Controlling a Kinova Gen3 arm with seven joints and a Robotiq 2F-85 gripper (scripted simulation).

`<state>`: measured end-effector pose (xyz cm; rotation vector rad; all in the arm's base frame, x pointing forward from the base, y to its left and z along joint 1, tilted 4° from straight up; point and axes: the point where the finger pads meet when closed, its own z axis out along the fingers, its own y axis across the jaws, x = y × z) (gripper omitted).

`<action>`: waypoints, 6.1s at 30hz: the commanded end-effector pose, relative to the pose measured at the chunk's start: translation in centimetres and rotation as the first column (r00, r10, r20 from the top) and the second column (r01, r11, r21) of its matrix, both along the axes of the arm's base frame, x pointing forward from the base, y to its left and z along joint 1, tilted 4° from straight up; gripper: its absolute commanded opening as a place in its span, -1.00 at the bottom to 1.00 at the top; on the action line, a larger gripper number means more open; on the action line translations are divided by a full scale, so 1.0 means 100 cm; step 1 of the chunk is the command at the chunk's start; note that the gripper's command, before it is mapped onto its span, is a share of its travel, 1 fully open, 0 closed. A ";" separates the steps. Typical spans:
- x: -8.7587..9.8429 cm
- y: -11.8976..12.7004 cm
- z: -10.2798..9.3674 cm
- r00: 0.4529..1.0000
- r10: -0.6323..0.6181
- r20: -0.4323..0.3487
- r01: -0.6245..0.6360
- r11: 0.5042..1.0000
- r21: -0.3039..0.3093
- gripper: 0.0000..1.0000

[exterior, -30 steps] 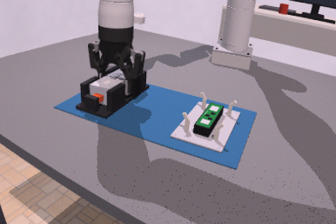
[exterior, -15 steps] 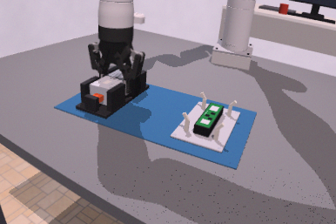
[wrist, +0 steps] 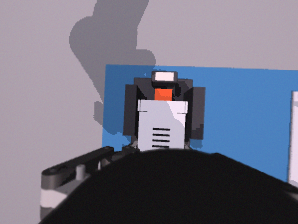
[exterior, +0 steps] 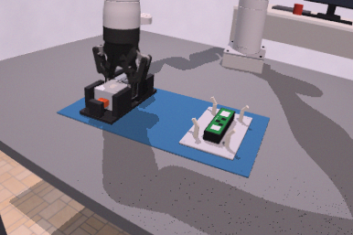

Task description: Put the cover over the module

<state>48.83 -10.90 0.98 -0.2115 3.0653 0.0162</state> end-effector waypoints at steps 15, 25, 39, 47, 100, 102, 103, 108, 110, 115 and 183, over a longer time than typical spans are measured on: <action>0.001 0.000 0.001 1.000 0.000 0.002 0.000 1.000 0.000 -1.00; 0.001 0.000 0.001 1.000 0.000 0.002 0.000 1.000 0.000 -1.00; -0.002 -0.001 0.031 1.000 0.000 0.002 0.000 1.000 0.000 -1.00; -0.006 -0.001 0.033 1.000 -0.001 -0.009 0.001 1.000 0.000 -1.00; -0.008 -0.002 0.056 1.000 -0.002 -0.011 0.002 1.000 -0.001 -1.00; -0.008 -0.002 0.056 1.000 -0.002 -0.011 0.002 1.000 -0.001 -1.00; -0.008 -0.002 0.056 1.000 -0.002 -0.011 0.002 1.000 -0.001 -1.00; -0.008 -0.002 0.056 1.000 -0.002 -0.011 0.002 1.000 -0.001 -1.00; -0.008 -0.002 0.056 1.000 -0.002 -0.011 0.002 1.000 -0.001 -1.00; -0.008 -0.002 0.056 1.000 -0.002 -0.011 0.002 1.000 -0.001 1.00; 0.001 0.001 -0.002 1.000 0.001 0.001 -0.001 1.000 0.001 1.00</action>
